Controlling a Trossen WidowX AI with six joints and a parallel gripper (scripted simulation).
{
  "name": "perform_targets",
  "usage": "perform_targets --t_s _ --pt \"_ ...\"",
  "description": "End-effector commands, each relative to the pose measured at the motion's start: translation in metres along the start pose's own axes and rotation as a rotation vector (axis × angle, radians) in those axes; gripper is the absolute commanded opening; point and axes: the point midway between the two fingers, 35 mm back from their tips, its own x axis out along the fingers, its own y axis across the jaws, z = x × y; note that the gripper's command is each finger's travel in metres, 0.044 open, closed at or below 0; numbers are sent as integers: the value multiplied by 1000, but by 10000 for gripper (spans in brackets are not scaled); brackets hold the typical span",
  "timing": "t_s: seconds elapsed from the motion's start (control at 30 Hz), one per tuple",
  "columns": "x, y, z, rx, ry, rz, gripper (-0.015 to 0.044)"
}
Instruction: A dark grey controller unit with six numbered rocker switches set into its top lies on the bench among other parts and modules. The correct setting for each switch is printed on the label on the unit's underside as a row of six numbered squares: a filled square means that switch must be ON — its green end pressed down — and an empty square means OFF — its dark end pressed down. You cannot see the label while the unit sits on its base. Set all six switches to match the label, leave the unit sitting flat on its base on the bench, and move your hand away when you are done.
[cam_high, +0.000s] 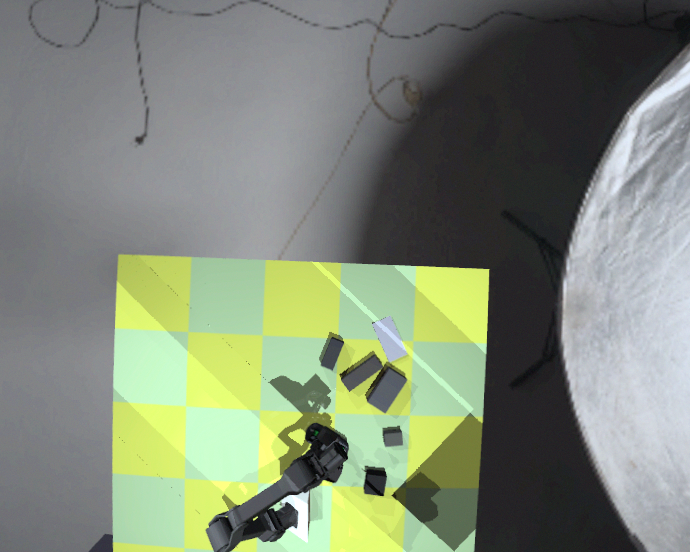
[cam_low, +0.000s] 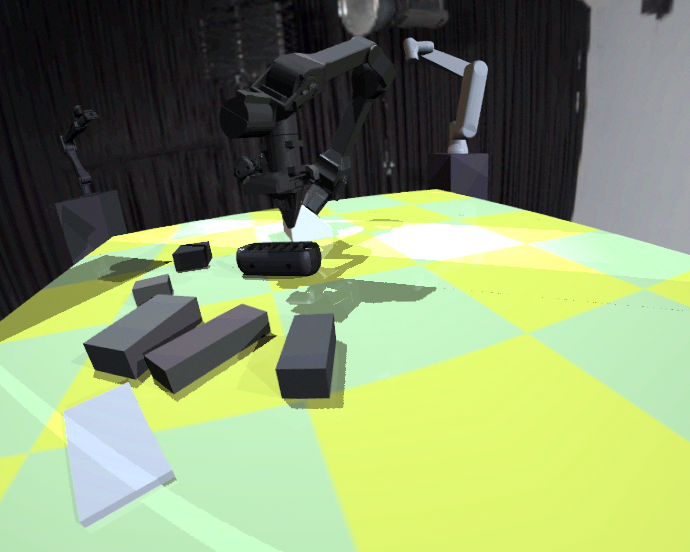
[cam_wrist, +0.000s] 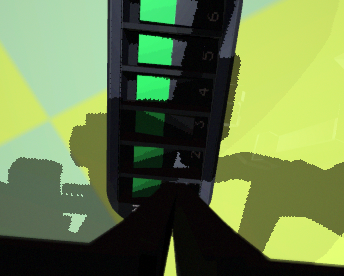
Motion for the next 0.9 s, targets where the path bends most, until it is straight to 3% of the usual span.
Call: perform_targets --t_s 0.0,0.17,0.87 --pt "-5 -1 -1 -5 -3 -6 0" --pt "-9 8 30 -5 -4 -6 0" --pt "-10 9 29 -5 -6 -5 0"
